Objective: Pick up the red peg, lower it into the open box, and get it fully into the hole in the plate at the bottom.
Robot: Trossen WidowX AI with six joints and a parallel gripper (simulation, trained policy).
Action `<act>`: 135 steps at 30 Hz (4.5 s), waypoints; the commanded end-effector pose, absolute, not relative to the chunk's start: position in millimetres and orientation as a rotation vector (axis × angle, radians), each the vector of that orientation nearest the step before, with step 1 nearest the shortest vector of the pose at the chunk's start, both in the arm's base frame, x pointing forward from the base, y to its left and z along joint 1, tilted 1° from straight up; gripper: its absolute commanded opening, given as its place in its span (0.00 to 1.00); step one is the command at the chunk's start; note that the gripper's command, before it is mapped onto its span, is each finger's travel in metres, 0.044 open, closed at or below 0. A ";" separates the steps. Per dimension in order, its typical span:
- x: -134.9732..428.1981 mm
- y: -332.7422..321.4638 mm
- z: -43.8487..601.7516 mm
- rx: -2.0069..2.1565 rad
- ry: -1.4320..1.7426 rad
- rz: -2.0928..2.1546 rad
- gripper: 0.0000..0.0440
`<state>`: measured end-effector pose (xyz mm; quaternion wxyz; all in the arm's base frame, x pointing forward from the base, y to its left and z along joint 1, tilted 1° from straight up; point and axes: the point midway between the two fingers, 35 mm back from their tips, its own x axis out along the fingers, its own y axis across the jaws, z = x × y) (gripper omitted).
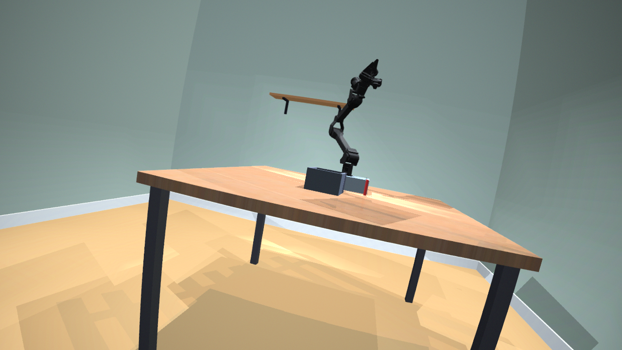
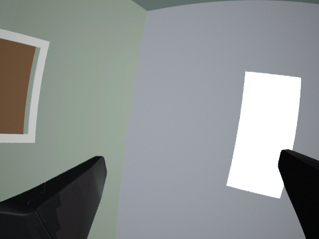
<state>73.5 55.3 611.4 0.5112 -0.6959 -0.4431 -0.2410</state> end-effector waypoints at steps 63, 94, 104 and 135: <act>227.6 188.8 274.8 -0.422 0.378 0.537 1.00; 194.2 144.4 129.0 0.171 1.139 -0.007 1.00; 176.5 126.2 92.1 0.325 1.299 -0.301 1.00; 154.1 128.6 -13.7 0.680 1.380 -0.686 0.72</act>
